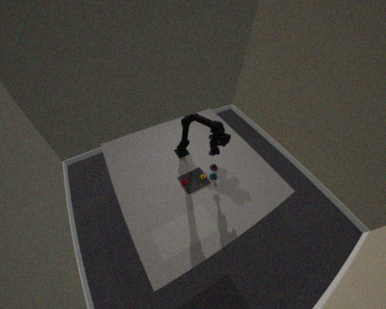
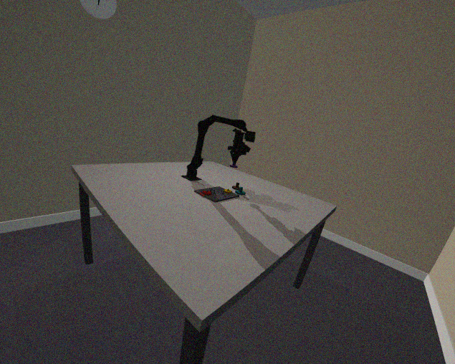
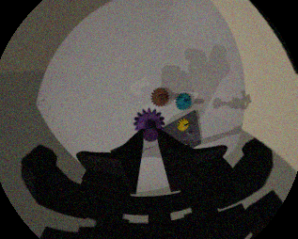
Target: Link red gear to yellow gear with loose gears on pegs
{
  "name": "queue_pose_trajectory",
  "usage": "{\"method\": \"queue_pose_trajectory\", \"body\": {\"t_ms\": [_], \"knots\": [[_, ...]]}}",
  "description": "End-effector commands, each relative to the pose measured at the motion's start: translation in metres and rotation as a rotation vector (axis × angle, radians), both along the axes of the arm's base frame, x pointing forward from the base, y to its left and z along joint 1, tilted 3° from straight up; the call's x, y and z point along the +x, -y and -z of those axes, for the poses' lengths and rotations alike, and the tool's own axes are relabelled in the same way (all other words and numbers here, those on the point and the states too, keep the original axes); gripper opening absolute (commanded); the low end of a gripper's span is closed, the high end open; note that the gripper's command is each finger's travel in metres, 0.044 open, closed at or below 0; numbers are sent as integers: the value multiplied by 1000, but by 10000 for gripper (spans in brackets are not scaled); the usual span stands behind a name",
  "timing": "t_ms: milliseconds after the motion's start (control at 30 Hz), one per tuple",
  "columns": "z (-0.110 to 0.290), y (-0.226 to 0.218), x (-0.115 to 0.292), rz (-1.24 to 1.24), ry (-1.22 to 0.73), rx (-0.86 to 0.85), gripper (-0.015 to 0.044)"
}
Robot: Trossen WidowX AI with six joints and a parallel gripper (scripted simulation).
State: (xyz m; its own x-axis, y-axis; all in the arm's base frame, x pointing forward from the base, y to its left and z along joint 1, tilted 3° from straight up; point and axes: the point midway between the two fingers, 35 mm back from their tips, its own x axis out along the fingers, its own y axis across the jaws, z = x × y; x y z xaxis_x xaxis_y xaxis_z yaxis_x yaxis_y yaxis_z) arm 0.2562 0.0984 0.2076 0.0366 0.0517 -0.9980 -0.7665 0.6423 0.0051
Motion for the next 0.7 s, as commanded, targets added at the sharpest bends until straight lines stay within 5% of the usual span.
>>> {"method": "queue_pose_trajectory", "body": {"t_ms": [0,667], "knots": [[4,7,6,-5,-2,1,0],[19,45,27,-3,-1,-3,0]]}}
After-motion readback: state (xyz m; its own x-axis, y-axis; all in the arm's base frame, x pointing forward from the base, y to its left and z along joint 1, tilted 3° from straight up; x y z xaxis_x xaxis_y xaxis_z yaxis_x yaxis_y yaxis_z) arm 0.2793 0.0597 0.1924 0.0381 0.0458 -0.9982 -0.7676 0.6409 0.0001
